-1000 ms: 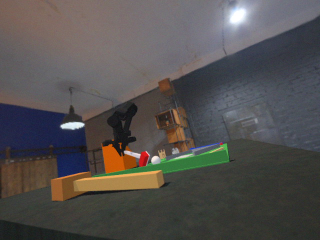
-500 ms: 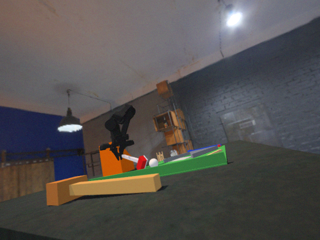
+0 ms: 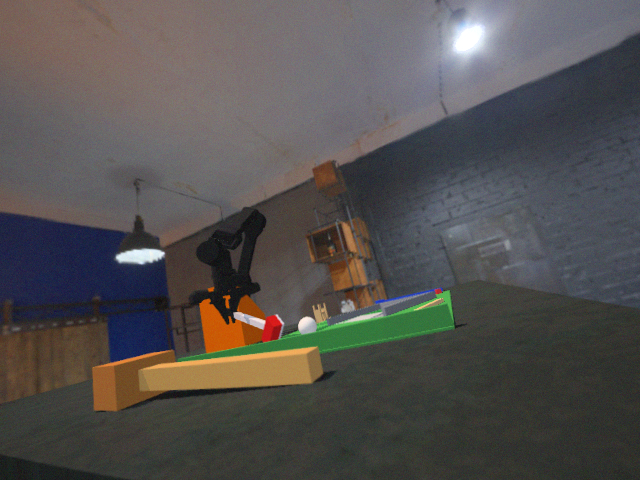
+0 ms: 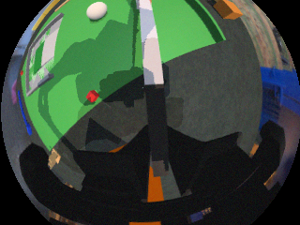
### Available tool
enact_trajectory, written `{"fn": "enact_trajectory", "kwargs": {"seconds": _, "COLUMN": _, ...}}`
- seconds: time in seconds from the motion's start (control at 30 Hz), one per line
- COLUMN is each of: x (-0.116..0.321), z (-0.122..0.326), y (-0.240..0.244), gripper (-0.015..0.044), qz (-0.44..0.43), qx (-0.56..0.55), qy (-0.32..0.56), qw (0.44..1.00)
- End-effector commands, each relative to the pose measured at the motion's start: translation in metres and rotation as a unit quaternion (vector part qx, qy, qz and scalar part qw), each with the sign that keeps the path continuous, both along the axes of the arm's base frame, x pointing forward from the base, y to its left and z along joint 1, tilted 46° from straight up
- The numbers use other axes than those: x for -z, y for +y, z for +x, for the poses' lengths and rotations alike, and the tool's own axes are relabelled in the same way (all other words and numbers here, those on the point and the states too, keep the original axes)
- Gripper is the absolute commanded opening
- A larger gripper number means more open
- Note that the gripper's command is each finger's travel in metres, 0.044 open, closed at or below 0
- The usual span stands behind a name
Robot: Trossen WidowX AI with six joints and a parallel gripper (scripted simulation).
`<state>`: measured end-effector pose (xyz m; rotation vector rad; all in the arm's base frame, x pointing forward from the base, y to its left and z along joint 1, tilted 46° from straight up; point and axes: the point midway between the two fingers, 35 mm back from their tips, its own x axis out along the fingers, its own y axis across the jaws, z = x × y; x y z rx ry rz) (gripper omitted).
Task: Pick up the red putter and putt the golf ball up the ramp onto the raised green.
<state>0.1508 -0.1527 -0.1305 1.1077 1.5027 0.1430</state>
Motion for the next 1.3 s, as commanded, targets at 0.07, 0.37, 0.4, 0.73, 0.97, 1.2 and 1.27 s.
{"fn": "enact_trajectory", "kwargs": {"seconds": 0.07, "x": -0.002, "z": 0.001, "y": 0.001, "gripper": 0.0, "qz": 0.0, "qx": 0.0, "qy": 0.0, "qw": 1.0}}
{"fn": "enact_trajectory", "kwargs": {"seconds": 0.37, "x": -0.069, "z": 0.063, "y": 0.052, "gripper": 0.0, "qz": -0.004, "qx": 0.001, "qy": -0.002, "qw": 1.0}}
{"fn": "enact_trajectory", "kwargs": {"seconds": 0.4, "x": -0.077, "z": 0.068, "y": 0.061, "gripper": 0.0, "qz": -0.003, "qx": 0.0, "qy": -0.003, "qw": 1.0}}
{"fn": "enact_trajectory", "kwargs": {"seconds": 0.73, "x": -0.094, "z": 0.074, "y": 0.067, "gripper": 0.0, "qz": 0.0, "qx": -0.001, "qy": -0.004, "qw": 1.0}}
{"fn": "enact_trajectory", "kwargs": {"seconds": 0.97, "x": -0.123, "z": 0.067, "y": 0.038, "gripper": 0.0, "qz": -0.001, "qx": -0.001, "qy": -0.004, "qw": 1.0}}
{"fn": "enact_trajectory", "kwargs": {"seconds": 1.2, "x": -0.124, "z": 0.067, "y": 0.037, "gripper": 0.0, "qz": 0.001, "qx": 0.002, "qy": -0.002, "qw": 1.0}}
{"fn": "enact_trajectory", "kwargs": {"seconds": 1.27, "x": -0.124, "z": 0.067, "y": 0.037, "gripper": 0.0, "qz": 0.001, "qx": 0.002, "qy": -0.002, "qw": 1.0}}
